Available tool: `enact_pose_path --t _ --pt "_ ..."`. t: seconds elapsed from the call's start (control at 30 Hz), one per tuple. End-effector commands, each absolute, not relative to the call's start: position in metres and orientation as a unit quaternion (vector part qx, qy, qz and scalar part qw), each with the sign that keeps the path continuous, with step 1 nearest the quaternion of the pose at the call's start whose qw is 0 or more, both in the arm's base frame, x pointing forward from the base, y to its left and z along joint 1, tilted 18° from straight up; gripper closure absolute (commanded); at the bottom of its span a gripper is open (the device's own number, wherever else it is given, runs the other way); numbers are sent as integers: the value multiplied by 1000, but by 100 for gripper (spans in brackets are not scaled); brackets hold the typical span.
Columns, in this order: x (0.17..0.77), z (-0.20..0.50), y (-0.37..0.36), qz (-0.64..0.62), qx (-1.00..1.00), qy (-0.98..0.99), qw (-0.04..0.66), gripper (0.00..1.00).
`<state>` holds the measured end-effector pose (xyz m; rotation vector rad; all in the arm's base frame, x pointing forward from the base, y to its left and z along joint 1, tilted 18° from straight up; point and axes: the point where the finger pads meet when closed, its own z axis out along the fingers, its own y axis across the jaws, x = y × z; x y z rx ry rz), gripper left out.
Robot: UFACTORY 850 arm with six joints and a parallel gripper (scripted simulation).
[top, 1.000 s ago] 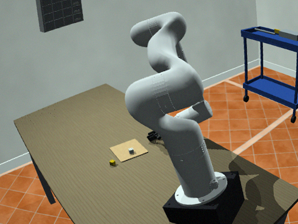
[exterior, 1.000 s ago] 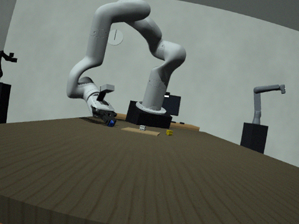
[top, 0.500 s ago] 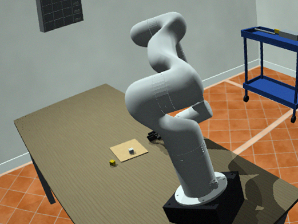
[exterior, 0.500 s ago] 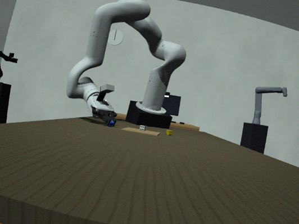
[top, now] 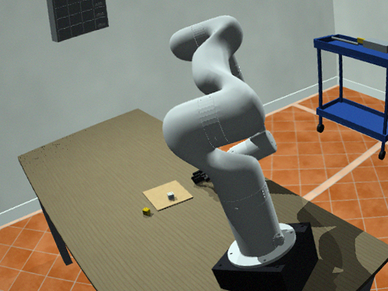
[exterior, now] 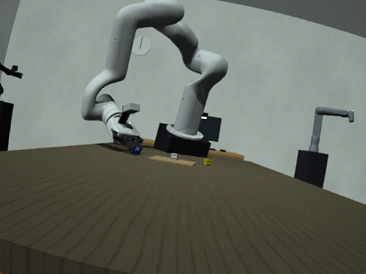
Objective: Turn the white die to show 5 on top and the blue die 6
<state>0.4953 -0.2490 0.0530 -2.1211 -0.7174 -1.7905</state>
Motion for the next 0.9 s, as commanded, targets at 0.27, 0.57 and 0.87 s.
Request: enact_pose_path --t 0.27,0.57,0.87 --pt "496 54 -249 -619 -733 -248 136 77" --pt "496 54 -249 -619 -733 -248 136 68" --pt "496 54 -249 -619 -733 -248 136 64"
